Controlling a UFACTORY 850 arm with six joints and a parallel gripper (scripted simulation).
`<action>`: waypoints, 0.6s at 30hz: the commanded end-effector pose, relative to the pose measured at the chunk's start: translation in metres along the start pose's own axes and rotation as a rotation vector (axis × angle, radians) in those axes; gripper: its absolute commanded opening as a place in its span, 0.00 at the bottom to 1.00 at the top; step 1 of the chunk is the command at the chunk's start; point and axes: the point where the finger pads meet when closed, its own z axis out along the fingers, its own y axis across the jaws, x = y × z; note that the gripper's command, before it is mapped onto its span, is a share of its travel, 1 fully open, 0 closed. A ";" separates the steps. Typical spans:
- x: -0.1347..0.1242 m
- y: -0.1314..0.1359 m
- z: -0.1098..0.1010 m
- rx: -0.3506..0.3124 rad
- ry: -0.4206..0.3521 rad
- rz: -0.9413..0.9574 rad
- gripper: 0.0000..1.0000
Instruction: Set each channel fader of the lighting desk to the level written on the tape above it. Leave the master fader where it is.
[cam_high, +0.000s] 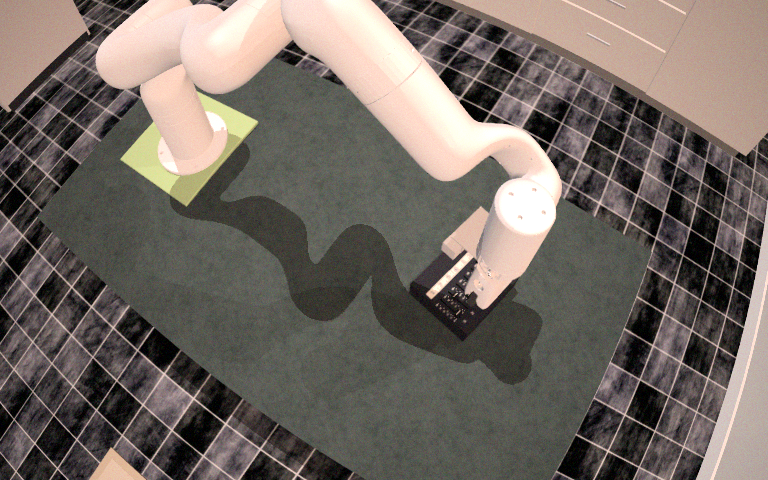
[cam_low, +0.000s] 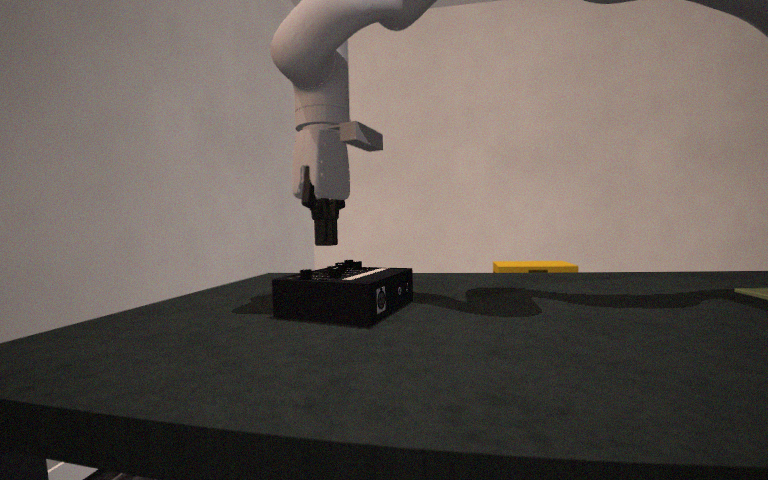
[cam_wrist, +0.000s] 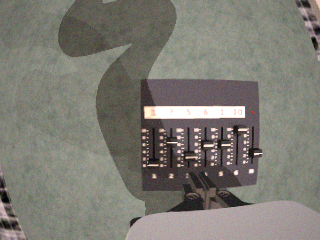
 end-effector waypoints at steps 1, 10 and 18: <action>-0.001 0.000 -0.002 -0.001 -0.003 0.000 0.00; -0.001 0.000 0.000 -0.001 -0.002 0.000 0.00; -0.001 0.000 0.002 -0.001 -0.002 0.000 0.00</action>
